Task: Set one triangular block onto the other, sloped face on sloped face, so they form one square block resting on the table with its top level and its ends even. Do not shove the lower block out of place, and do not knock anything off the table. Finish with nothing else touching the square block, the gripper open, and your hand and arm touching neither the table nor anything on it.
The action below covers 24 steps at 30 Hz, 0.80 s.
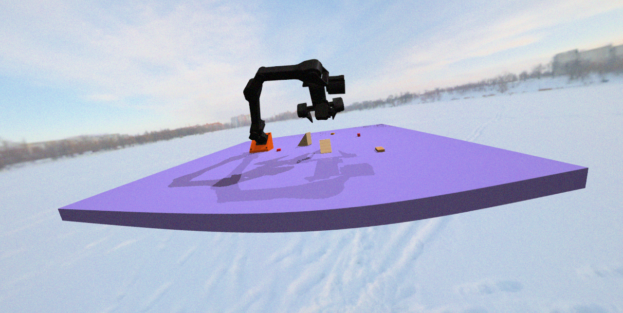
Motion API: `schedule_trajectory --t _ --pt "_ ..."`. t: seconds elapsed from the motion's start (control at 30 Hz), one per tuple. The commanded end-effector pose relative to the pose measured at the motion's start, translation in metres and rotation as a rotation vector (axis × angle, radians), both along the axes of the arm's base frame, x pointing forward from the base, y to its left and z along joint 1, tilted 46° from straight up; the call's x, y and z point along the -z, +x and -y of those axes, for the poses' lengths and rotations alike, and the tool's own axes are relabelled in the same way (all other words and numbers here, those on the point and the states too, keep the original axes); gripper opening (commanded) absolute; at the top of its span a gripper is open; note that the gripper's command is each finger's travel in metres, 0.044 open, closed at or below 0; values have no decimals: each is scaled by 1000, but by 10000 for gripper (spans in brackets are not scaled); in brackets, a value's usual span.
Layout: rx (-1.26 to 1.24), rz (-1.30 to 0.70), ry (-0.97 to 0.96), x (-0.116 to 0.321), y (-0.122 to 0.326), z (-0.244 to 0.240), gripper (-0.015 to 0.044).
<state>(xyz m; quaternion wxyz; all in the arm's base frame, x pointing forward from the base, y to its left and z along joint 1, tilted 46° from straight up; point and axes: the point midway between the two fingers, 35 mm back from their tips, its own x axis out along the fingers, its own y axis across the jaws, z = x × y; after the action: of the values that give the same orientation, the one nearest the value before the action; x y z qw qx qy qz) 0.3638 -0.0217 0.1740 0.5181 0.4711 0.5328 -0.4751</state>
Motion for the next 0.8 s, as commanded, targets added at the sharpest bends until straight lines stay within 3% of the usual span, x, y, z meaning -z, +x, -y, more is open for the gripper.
schedule_trajectory --t 0.0,0.13,0.33,0.77 --pt "18 15 4 -16 -3 -11 440" --pt "-4 30 -43 -16 -1 0 440" --pt "-9 70 -393 -49 7 65 440" --pt "-11 62 -408 -35 10 74 440"
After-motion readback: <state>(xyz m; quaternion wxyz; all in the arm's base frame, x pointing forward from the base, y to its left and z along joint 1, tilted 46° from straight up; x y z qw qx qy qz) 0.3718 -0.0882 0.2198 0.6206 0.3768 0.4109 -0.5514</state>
